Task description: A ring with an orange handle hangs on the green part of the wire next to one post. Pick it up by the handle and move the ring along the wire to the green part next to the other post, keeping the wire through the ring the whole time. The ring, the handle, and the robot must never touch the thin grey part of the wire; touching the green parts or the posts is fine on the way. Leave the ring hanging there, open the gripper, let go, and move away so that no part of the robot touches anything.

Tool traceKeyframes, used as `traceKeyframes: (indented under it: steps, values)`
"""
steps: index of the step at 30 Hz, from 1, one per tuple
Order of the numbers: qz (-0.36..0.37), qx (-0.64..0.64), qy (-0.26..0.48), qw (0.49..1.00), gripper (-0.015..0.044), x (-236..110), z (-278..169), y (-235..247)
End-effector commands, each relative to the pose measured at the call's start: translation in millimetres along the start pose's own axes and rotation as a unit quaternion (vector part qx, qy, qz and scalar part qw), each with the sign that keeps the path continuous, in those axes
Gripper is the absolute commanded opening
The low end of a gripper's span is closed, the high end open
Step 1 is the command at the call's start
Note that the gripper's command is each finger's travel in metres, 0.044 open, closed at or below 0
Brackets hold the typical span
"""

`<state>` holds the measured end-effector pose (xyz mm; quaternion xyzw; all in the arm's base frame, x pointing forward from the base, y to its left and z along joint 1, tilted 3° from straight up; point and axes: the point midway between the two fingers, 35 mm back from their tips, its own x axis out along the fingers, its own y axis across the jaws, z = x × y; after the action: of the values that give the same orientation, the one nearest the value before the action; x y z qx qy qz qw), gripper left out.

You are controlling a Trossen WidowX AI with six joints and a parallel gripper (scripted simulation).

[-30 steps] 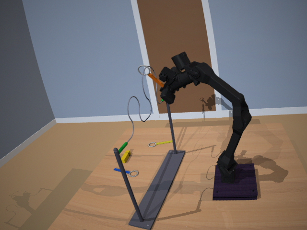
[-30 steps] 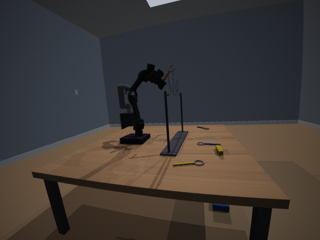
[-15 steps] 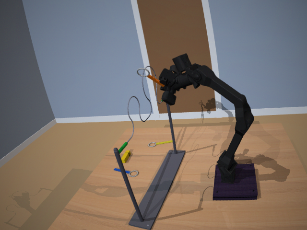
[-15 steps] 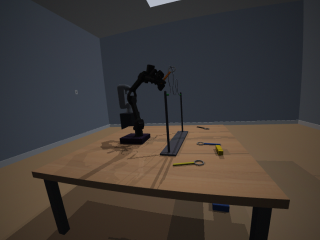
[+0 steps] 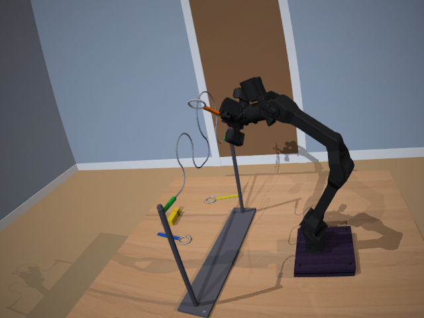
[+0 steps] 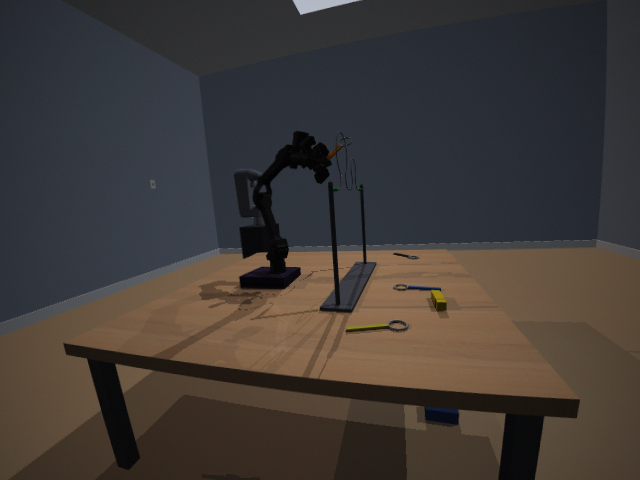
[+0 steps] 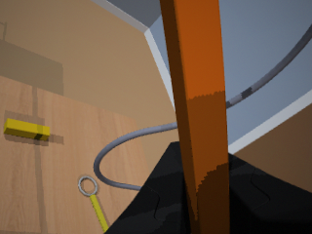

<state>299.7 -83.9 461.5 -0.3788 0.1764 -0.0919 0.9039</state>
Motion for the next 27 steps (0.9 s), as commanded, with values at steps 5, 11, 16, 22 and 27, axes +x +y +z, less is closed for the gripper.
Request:
traceKeyframes:
  steps: [5, 11, 16, 22, 27]
  values:
    - [-0.030, -0.049, -0.005, 0.998, -0.0150, -1, -1, -4]
    - [-0.048, -0.081, -0.010, 0.995, -0.0150, -1, 0, -7]
    - [-0.063, -0.108, -0.013, 0.992, -0.0150, -1, 0, -9]
    - [-0.081, -0.140, -0.017, 0.987, -0.0150, -1, 1, -11]
    - [-0.096, -0.167, -0.021, 0.981, -0.0150, -1, 1, -13]
